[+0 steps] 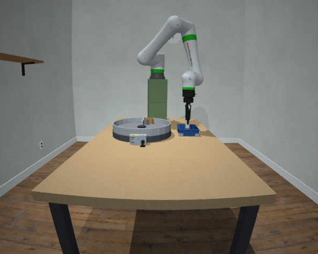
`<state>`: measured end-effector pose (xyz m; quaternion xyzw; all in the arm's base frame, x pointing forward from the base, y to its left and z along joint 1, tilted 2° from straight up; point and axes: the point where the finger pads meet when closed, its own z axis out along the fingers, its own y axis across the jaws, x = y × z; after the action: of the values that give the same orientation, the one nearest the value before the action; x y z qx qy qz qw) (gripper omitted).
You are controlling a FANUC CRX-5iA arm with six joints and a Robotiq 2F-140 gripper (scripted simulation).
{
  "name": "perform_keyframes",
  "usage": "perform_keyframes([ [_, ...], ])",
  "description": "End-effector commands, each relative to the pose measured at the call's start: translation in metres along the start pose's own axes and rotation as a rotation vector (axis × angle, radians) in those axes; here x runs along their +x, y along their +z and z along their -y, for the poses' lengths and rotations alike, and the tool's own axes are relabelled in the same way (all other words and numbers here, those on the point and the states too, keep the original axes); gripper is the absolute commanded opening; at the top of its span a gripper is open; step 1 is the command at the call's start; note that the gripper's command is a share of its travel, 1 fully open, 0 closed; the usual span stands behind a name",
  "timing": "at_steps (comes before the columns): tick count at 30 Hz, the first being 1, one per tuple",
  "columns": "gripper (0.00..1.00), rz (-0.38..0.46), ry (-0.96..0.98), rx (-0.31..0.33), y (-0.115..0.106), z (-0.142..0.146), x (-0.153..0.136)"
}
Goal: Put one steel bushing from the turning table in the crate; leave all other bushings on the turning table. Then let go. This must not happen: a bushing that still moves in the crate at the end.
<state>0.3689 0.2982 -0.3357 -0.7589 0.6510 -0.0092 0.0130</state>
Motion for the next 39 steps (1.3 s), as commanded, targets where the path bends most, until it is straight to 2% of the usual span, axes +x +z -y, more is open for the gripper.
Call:
perform_keyframes([
  [1,0.1,0.0,0.0,0.0,0.0,0.0,0.0],
  [26,0.1,0.0,0.0,0.0,-0.002,0.0,0.0],
  [32,0.1,0.0,0.0,0.0,-0.009,0.0,0.0],
  [39,0.1,0.0,0.0,0.0,-0.038,0.0,0.0],
])
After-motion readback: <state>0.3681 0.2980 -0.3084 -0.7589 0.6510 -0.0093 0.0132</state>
